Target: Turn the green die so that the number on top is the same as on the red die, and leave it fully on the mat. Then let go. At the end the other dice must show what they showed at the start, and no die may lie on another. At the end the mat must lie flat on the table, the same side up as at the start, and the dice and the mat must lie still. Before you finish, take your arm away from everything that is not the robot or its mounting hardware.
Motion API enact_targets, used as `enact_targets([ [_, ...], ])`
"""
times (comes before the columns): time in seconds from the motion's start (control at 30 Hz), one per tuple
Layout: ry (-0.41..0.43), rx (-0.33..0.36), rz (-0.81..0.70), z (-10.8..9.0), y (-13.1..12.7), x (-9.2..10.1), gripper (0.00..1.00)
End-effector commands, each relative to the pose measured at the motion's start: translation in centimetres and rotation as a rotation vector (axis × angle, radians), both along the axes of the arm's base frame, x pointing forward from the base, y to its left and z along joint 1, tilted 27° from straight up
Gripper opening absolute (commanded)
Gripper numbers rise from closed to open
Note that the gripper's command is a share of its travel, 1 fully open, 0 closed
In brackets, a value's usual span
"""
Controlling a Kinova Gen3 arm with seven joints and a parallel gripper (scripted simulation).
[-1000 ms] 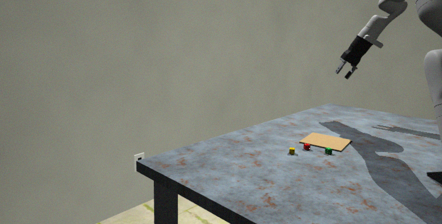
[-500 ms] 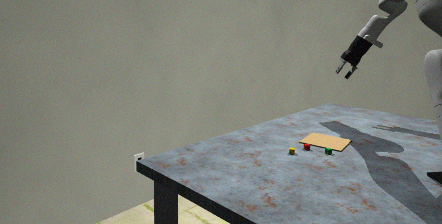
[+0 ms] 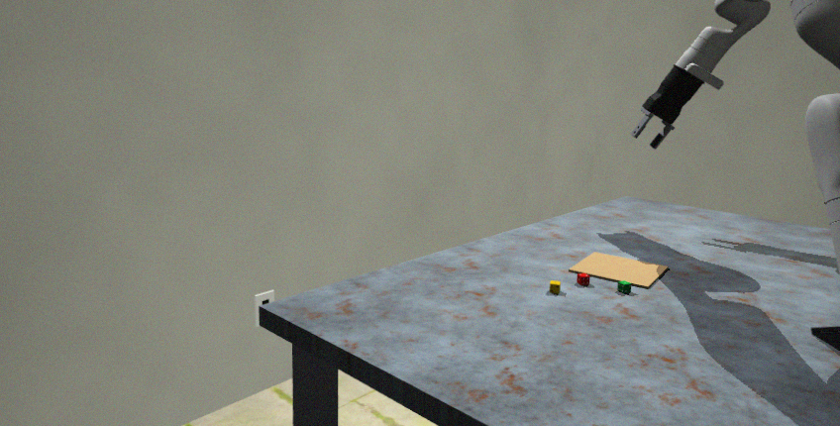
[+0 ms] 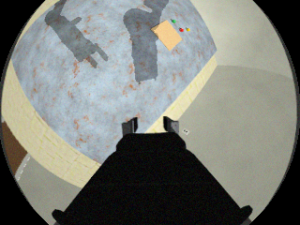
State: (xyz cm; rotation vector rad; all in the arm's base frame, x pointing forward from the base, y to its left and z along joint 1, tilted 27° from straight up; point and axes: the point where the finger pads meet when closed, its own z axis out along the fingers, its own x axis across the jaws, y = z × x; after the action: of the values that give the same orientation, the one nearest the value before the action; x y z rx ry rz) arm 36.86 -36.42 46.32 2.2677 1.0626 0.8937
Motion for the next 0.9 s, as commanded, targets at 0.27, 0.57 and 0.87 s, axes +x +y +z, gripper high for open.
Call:
enact_targets([
  [0.27, -0.009, 0.049, 0.018, 1.2, 7.9, 2.1, 1.0],
  [0.57, 0.048, 0.117, 0.018, -0.3, 21.1, 3.7, 1.0],
  [0.87, 0.153, 0.126, -0.018, -5.3, 31.6, 3.0, 1.0],
])
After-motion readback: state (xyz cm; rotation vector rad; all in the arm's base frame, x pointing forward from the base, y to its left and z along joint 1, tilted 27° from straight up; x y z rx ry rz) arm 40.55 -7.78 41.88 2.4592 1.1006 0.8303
